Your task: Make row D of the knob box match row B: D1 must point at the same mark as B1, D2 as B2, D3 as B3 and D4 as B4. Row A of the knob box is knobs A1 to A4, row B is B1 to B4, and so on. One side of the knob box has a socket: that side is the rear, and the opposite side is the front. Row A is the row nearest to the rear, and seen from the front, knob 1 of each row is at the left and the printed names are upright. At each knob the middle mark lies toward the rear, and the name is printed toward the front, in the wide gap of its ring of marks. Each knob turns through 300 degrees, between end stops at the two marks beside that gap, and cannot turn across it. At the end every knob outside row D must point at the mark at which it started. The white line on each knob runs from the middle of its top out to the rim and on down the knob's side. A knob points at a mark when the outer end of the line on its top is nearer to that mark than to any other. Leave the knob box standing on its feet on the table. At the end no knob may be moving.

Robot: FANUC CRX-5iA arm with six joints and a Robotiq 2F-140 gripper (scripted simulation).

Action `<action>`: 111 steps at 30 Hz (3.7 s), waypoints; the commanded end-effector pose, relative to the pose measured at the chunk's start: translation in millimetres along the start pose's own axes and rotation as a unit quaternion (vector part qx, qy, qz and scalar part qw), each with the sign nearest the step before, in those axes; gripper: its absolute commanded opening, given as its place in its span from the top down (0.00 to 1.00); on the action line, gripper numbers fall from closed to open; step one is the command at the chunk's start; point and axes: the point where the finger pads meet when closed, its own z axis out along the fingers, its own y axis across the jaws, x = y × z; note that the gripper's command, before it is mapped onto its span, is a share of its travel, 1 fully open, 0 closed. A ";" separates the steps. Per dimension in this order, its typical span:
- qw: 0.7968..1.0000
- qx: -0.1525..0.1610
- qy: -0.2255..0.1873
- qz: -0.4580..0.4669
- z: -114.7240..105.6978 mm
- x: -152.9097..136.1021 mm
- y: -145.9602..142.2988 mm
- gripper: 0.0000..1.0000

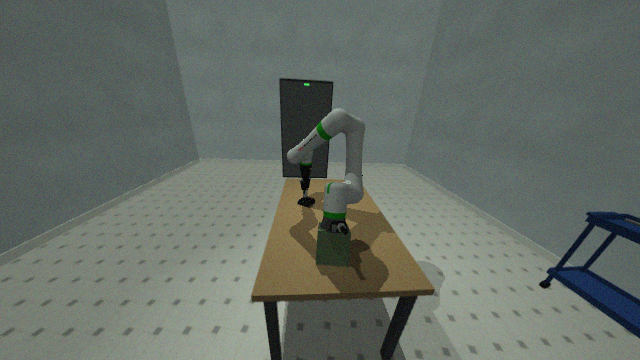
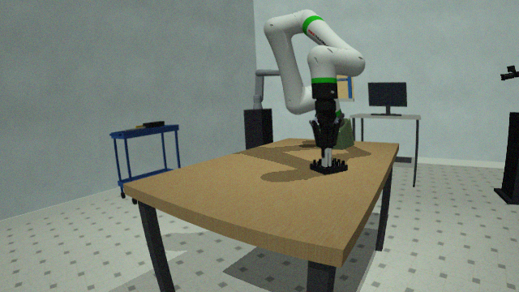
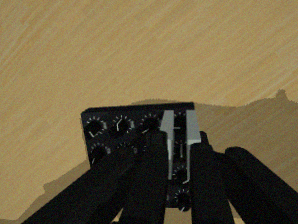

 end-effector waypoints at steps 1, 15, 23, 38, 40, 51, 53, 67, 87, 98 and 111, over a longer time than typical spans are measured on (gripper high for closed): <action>1.000 0.000 0.000 0.000 -0.1 0.2 0.0 0.95; 1.000 0.000 0.000 0.000 -0.1 0.2 0.0 0.95; 1.000 0.000 0.000 0.001 -0.1 0.2 0.0 0.95; 1.000 0.000 0.000 0.030 -0.1 0.2 0.1 0.95; 0.999 0.000 0.000 0.040 -0.1 0.2 0.1 0.95; 0.995 0.000 0.000 0.104 -0.1 0.2 0.1 0.95; 0.993 0.000 0.000 0.122 -0.1 0.2 0.1 0.95; 0.967 0.000 0.000 0.256 -0.1 0.2 0.1 0.95; 0.879 0.000 0.000 0.477 -0.1 0.2 0.1 0.95; 0.813 0.000 0.000 0.582 -0.1 0.2 0.1 0.95; 0.762 0.000 0.000 0.647 -0.1 0.2 0.1 0.95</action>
